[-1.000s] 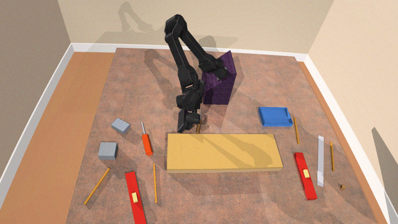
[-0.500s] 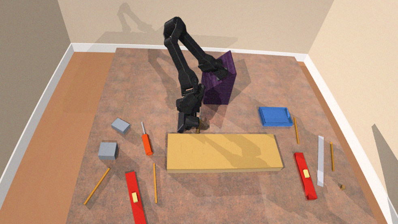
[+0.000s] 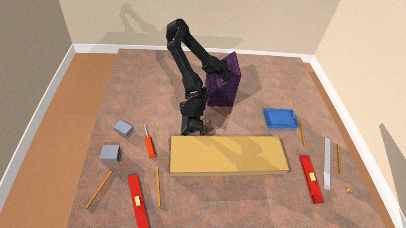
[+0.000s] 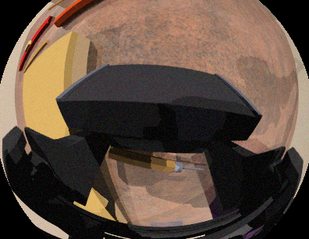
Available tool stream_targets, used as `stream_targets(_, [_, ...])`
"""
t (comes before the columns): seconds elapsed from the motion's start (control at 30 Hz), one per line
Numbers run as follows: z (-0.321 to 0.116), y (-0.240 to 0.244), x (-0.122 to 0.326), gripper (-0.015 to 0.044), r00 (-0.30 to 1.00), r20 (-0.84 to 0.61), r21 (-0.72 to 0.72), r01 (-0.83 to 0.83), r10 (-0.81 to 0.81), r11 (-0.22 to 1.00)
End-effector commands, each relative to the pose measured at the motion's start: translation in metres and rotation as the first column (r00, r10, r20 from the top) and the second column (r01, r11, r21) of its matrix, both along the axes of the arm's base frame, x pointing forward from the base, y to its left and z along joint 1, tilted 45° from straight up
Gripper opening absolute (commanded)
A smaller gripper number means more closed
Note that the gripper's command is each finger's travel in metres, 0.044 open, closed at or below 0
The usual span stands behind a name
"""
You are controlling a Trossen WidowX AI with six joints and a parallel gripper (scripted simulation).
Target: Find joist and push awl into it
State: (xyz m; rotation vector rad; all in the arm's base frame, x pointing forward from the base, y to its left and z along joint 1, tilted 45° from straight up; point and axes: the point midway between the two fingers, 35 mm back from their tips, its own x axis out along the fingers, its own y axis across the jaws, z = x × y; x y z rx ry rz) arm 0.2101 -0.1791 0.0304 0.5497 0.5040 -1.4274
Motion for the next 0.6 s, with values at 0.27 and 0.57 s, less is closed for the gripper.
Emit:
stream_targets(0.27, [-0.0002,0.0006,0.0003,0.0287,1.0,-0.002,0.002,-0.004,0.004,1.0])
stream_targets(0.57, [0.0059,0.0078,0.001,0.0051,1.0,-0.001,0.006,-0.003,0.003,1.0])
